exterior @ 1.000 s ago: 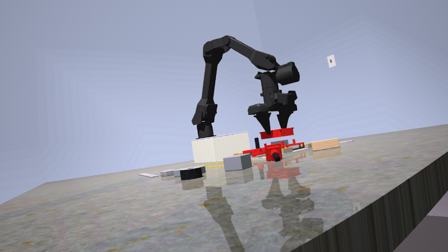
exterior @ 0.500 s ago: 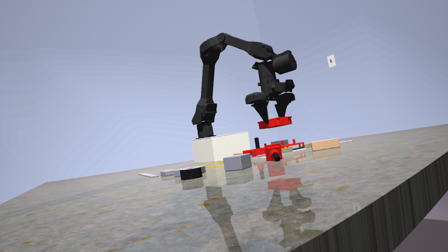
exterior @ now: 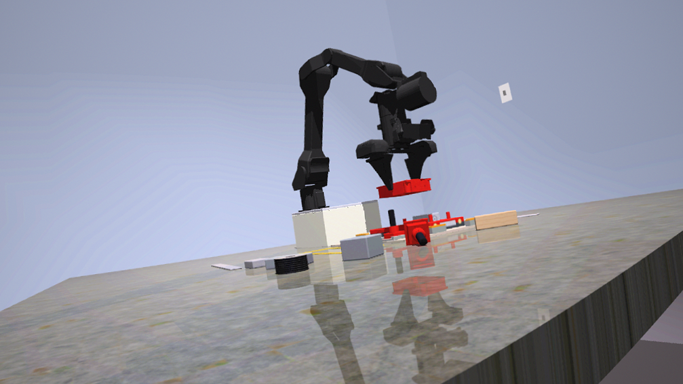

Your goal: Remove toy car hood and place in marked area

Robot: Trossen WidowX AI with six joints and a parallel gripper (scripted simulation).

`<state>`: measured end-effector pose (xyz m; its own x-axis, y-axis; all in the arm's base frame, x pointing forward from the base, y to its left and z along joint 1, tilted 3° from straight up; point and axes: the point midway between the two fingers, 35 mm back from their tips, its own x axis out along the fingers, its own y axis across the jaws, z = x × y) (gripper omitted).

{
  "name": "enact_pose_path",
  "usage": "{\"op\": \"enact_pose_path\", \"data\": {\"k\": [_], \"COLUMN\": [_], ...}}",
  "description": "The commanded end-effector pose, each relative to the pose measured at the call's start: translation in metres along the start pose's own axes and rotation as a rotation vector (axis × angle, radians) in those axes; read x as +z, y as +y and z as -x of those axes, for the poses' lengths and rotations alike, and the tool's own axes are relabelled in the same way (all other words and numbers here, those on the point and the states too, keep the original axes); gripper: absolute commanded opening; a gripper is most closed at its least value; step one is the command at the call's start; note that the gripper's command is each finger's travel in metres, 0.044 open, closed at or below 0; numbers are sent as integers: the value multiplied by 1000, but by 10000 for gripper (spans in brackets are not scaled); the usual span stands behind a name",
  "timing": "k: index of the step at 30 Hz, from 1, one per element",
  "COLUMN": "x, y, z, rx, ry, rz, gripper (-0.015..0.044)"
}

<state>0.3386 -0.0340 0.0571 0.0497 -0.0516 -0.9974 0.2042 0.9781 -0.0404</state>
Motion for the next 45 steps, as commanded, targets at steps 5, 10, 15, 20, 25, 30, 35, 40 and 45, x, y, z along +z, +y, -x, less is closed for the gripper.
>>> {"op": "enact_pose_path", "data": {"k": [5, 10, 15, 20, 25, 30, 35, 40, 45], "x": [0, -1, -3, -6, -9, -13, -18, -23, -30], "y": [-25, -41, -57, -74, -91, -107, -124, -140, -155], "z": [2, 2, 3, 4, 5, 5, 5, 6, 6], "rx": [10, 14, 15, 14, 10, 5, 0, -4, -9], "ry": [-6, -8, -9, -10, -10, -10, -10, -9, -9], "rz": [0, -4, -9, -13, -11, -8, -6, -3, -1], "gripper": [0, 0, 0, 0, 0, 0, 0, 0, 0]}}
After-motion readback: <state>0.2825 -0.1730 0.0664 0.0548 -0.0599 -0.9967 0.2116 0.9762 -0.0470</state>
